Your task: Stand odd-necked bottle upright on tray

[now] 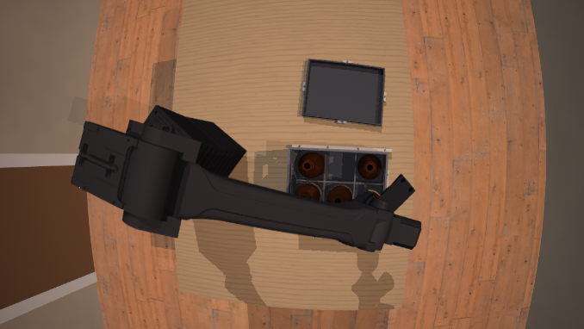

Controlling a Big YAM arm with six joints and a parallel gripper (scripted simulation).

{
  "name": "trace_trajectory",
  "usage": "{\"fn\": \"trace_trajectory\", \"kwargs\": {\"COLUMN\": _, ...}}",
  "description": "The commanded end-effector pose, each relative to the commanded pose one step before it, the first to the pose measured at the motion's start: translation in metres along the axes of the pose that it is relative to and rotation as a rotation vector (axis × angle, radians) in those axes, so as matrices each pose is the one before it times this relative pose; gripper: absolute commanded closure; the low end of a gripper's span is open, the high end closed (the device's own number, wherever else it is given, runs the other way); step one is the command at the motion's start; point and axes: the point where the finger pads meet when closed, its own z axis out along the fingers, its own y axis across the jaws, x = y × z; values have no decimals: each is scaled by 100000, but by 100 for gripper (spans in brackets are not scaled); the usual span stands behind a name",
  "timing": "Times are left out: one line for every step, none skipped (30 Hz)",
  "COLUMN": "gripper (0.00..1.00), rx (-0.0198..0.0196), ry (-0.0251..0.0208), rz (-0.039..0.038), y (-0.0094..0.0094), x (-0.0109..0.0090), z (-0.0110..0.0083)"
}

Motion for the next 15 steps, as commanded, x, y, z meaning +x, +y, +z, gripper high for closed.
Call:
{"fn": "trace_trajectory", "kwargs": {"gripper": 100, "rx": 2775, "ry": -1836, "rz": 1047, "y": -1041, "x": 363, "z": -2285}}
{"fn": "trace_trajectory", "kwargs": {"gripper": 100, "rx": 268, "ry": -151, "rz": 118, "y": -117, "x": -97, "z": -81}}
{"fn": "trace_trajectory", "kwargs": {"gripper": 100, "rx": -166, "ry": 97, "rz": 173, "y": 106, "x": 41, "z": 51}}
{"fn": "trace_trajectory", "kwargs": {"gripper": 100, "rx": -304, "ry": 178, "rz": 202, "y": 179, "x": 85, "z": 92}}
{"fn": "trace_trajectory", "kwargs": {"gripper": 100, "rx": -220, "ry": 130, "rz": 209, "y": 144, "x": 61, "z": 74}}
{"fn": "trace_trajectory", "kwargs": {"gripper": 100, "rx": 88, "ry": -51, "rz": 196, "y": 6, "x": -29, "z": 1}}
{"fn": "trace_trajectory", "kwargs": {"gripper": 100, "rx": 0, "ry": 0, "rz": 0, "y": 0, "x": 0, "z": 0}}
{"fn": "trace_trajectory", "kwargs": {"gripper": 100, "rx": 0, "ry": 0, "rz": 0, "y": 0, "x": 0, "z": 0}}
{"fn": "trace_trajectory", "kwargs": {"gripper": 100, "rx": 1858, "ry": -1101, "rz": 46, "y": -889, "x": -614, "z": -549}}
{"fn": "trace_trajectory", "kwargs": {"gripper": 100, "rx": -94, "ry": 56, "rz": 247, "y": 108, "x": 31, "z": 60}}
{"fn": "trace_trajectory", "kwargs": {"gripper": 100, "rx": -337, "ry": 202, "rz": 288, "y": 237, "x": 113, "z": 136}}
{"fn": "trace_trajectory", "kwargs": {"gripper": 100, "rx": -382, "ry": 216, "rz": -77, "y": 312, "x": 32, "z": 154}}
{"fn": "trace_trajectory", "kwargs": {"gripper": 100, "rx": -415, "ry": 230, "rz": -288, "y": 361, "x": -11, "z": 167}}
{"fn": "trace_trajectory", "kwargs": {"gripper": 100, "rx": -36, "ry": 0, "rz": -345, "y": 176, "x": -149, "z": 55}}
{"fn": "trace_trajectory", "kwargs": {"gripper": 100, "rx": 99, "ry": -84, "rz": -379, "y": 115, "x": -206, "z": 16}}
